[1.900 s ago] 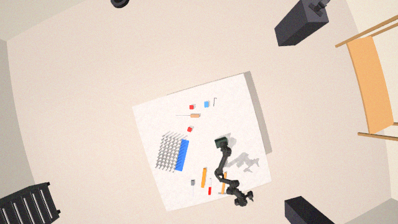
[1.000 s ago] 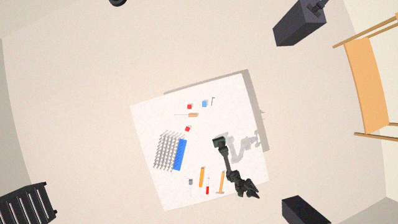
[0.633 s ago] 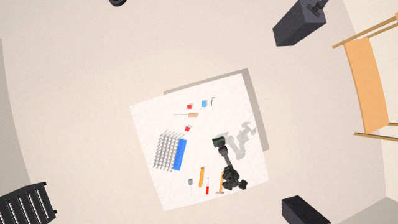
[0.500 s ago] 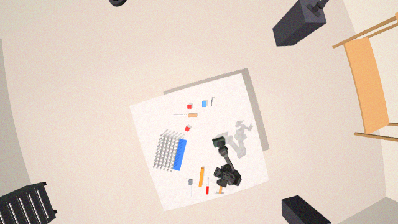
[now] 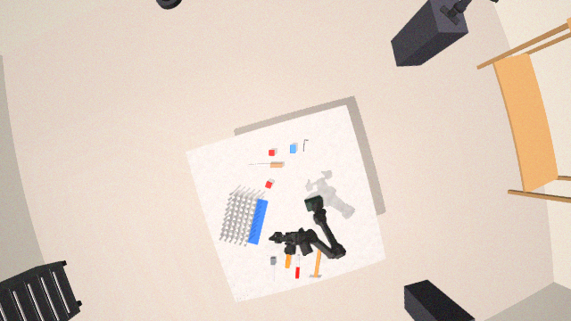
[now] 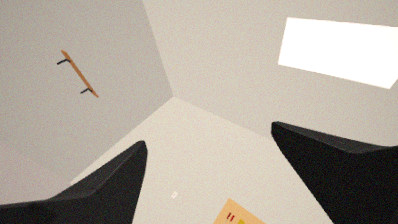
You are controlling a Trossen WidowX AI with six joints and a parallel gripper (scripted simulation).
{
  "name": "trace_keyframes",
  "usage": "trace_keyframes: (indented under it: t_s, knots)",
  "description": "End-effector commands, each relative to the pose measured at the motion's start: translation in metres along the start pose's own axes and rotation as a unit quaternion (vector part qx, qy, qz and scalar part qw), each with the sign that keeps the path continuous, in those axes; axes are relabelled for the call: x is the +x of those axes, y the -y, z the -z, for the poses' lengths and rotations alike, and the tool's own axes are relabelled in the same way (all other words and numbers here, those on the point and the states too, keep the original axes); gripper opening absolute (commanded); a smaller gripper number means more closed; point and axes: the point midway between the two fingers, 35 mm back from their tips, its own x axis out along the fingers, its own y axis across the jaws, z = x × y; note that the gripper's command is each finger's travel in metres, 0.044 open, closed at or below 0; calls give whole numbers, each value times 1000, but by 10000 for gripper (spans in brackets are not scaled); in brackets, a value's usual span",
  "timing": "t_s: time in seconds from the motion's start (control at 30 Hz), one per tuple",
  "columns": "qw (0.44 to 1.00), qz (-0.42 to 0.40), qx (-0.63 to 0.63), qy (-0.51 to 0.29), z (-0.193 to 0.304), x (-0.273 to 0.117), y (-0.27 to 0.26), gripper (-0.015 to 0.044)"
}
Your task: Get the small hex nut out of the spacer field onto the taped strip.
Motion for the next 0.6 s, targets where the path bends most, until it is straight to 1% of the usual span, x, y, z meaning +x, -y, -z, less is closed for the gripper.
trace_keyframes:
  t_s: [0.0, 0.13, 0.27, 0.4, 0.57]
  knots:
    - [994, -85, 58, -22, 15, -2, -55, 440]
    - [974, -183, 123, -53, 29, -12, -120, 440]
    - [936, -280, 187, -100, 42, -35, -185, 440]
    - [884, -368, 242, -158, 54, -69, -244, 440]
    - [803, -458, 293, -243, 68, -123, -305, 440]
